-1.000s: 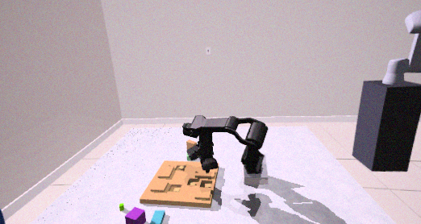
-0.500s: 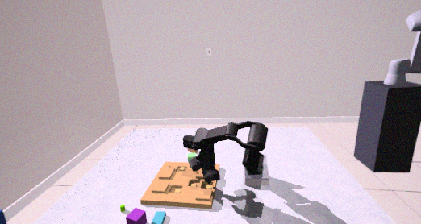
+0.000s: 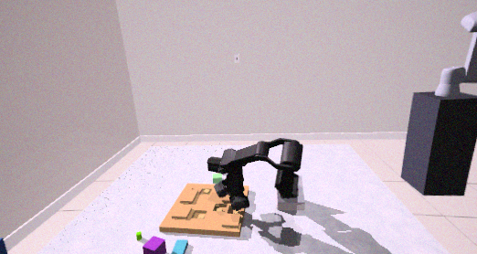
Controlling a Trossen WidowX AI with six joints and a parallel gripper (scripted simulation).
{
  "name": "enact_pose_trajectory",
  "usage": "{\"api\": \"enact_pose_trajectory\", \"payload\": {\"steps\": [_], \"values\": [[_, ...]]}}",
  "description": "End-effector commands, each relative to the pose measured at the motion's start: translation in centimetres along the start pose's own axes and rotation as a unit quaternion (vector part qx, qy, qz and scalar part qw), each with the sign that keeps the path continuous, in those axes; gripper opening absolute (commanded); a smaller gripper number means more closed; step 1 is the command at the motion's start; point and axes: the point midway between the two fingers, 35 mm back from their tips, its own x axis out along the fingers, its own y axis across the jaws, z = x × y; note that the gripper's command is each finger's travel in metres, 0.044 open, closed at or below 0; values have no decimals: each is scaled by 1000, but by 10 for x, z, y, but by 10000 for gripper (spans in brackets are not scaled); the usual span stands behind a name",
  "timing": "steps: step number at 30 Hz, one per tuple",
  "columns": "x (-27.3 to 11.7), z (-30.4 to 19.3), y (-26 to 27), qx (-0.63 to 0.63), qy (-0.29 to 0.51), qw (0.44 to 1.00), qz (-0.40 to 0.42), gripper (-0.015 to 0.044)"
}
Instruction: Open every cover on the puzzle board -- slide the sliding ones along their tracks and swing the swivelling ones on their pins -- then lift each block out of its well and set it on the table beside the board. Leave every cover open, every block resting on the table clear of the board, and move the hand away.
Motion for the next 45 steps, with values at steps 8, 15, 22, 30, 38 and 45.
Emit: {"api": "enact_pose_trajectory", "payload": {"steps": [8, 15, 22, 30, 38, 45], "values": [[5, 0, -1, 2, 1, 1000, 4, 0], [6, 6, -9, 2, 1, 1000, 3, 0], [7, 9, -15, 4, 0, 1000, 3, 0], [7, 9, -15, 6, 0, 1000, 3, 0], [7, 9, -15, 6, 0, 1000, 3, 0], [7, 9, -15, 6, 0, 1000, 3, 0]]}}
